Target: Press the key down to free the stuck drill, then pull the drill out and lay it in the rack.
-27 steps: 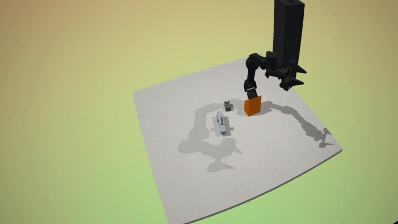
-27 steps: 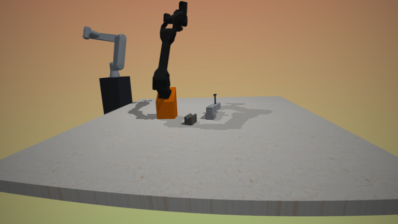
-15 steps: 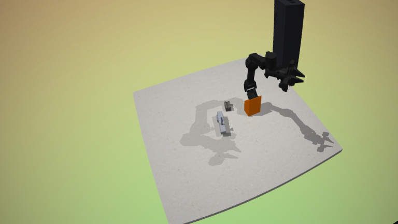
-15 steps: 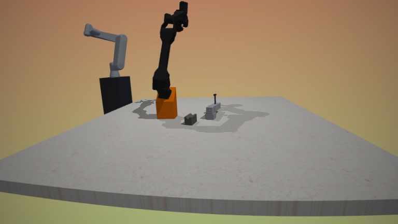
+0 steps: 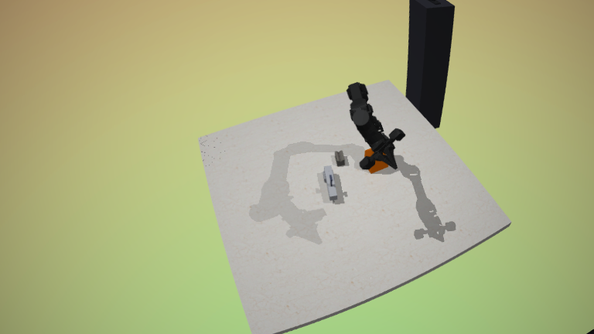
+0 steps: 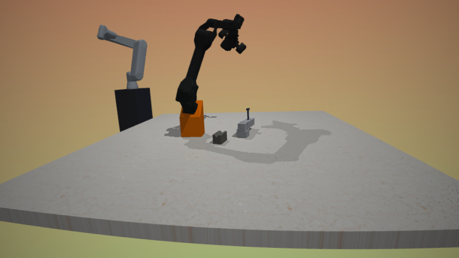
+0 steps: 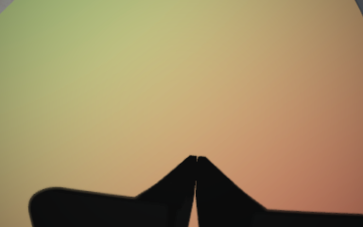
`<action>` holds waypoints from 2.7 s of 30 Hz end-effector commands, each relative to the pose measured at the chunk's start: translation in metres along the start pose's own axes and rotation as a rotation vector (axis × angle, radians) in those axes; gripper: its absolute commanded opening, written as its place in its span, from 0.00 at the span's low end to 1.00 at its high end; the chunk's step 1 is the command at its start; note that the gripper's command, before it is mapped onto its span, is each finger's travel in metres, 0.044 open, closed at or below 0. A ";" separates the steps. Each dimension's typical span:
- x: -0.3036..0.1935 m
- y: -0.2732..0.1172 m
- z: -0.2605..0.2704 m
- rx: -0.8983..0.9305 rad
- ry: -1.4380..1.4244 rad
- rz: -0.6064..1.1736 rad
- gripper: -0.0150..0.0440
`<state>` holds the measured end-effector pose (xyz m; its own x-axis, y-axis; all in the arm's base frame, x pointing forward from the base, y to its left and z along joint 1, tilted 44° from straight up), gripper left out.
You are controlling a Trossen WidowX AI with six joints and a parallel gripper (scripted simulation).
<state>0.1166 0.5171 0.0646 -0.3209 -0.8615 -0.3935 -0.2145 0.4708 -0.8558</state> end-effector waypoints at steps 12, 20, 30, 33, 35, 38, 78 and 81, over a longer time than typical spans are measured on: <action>0.118 -0.076 0.153 0.643 0.641 -0.278 0.25; 0.199 -0.130 0.196 0.980 0.892 -0.439 0.25; 0.263 -0.174 0.210 1.238 1.024 -0.578 0.25; 0.260 -0.171 0.212 1.215 1.025 -0.571 0.25; 0.263 -0.171 0.213 1.225 1.025 -0.574 0.25; 0.267 -0.170 0.213 1.234 1.024 -0.577 0.25; 0.283 -0.166 0.221 1.239 1.023 -0.578 0.25; 0.284 -0.166 0.221 1.239 1.023 -0.578 0.25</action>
<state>0.2661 0.1592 0.0291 -0.9839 -0.1733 -0.0432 0.1503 -0.6726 -0.7246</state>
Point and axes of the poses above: the point midway between the two fingers, 35 mm back from their tips, its own y axis out along the fingers, its own z axis across the jaws, x = y × z, the point moved 8 cm from there along -y, back along the fingers, and after that the axes turned 14 degrees about -y, right-handed, at the moved point
